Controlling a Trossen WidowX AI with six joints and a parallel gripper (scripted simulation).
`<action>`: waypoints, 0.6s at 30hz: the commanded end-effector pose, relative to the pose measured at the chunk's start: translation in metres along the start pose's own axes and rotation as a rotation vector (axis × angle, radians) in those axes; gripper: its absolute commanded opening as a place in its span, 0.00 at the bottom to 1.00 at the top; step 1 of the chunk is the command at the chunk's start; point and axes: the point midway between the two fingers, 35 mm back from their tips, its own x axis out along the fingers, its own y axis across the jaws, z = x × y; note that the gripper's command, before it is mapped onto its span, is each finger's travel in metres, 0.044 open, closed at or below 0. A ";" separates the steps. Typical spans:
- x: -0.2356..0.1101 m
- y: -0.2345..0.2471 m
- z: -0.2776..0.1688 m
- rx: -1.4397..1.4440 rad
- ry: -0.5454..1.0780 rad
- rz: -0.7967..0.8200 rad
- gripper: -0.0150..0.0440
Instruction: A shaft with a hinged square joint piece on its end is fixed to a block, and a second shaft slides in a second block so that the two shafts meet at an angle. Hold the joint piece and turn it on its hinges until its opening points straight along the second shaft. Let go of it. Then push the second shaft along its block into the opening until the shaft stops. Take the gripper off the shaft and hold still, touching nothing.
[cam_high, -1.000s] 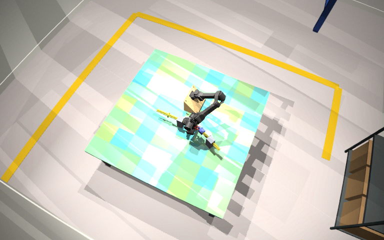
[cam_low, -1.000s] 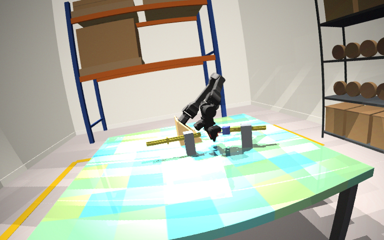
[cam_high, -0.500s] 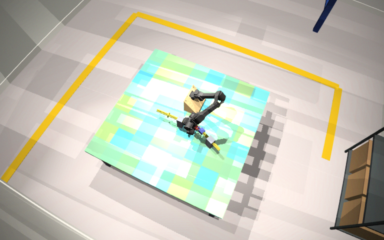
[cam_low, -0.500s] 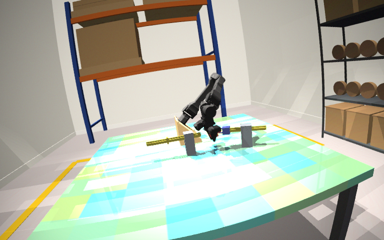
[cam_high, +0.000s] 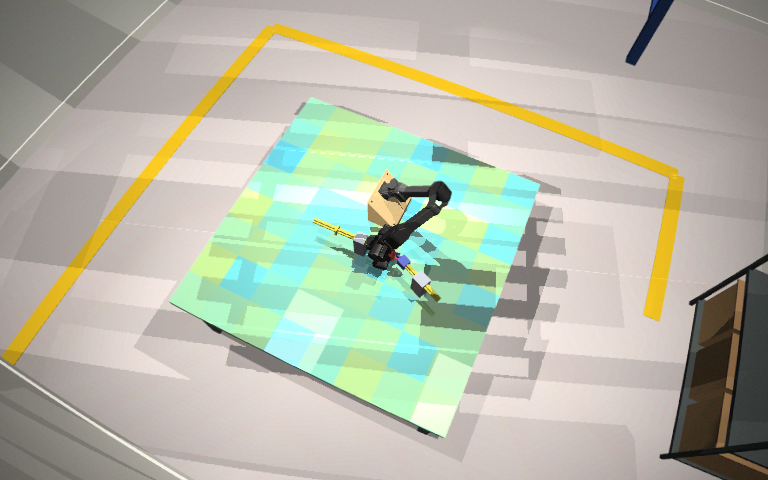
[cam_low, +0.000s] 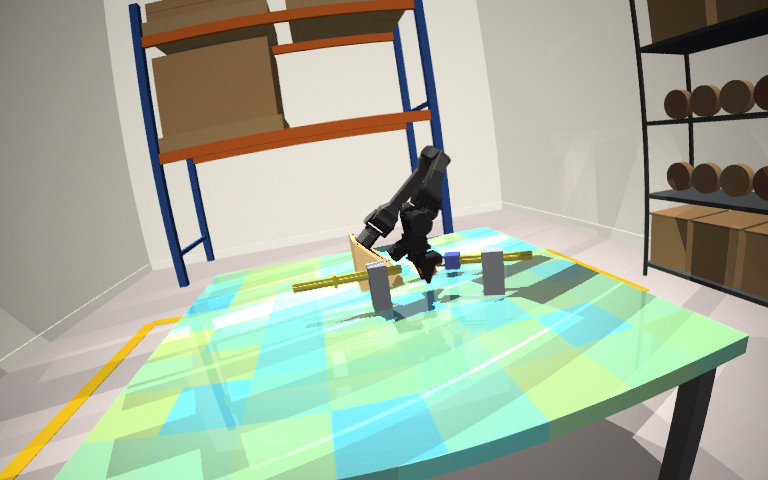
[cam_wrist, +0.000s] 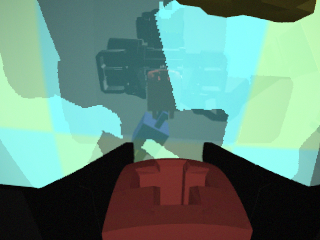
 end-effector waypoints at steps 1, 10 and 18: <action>0.000 0.000 0.000 0.001 -0.004 0.000 0.25; -0.007 -0.002 0.001 0.046 -0.141 -0.001 0.25; -0.011 -0.004 0.001 0.077 -0.228 -0.004 0.25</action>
